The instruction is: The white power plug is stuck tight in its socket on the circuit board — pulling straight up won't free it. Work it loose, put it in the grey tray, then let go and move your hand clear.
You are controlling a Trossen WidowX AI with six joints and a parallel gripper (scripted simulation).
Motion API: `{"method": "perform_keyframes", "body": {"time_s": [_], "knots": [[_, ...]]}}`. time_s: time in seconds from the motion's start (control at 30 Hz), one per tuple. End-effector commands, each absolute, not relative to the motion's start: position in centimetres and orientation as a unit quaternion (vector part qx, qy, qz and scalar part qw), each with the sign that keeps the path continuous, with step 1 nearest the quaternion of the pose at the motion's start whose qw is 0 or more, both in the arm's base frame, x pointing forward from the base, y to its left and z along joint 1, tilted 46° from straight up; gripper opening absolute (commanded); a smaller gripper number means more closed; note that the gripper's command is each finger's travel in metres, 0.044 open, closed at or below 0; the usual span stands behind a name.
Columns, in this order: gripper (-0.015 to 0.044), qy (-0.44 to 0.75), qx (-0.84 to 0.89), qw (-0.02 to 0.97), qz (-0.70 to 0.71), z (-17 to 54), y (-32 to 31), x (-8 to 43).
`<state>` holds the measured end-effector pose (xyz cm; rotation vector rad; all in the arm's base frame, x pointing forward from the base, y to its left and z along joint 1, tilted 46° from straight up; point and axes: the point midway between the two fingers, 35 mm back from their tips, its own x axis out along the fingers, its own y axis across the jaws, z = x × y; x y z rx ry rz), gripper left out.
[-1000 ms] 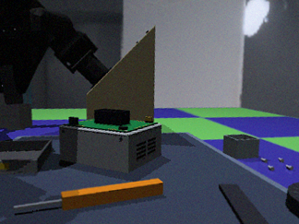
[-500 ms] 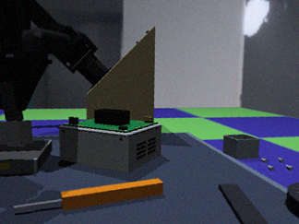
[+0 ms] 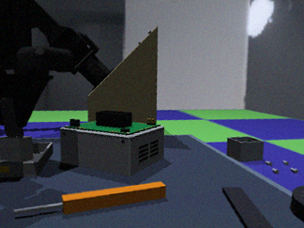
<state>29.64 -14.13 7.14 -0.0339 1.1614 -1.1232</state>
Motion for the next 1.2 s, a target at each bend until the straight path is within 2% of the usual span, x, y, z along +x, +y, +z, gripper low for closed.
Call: {"method": "perform_keyframes", "body": {"time_s": [0.0,0.3,0.87,1.17], "knots": [[0.0000,0.522,-0.017,0.686,-0.507,6.47,-14.93,29.28],[0.0000,0.519,-0.016,0.692,-0.501,7.09,-14.15,29.71],[0.0440,0.519,-0.016,0.692,-0.501,7.09,-14.15,29.71],[0.0440,0.519,-0.016,0.692,-0.501,7.09,-14.15,29.71]]}}
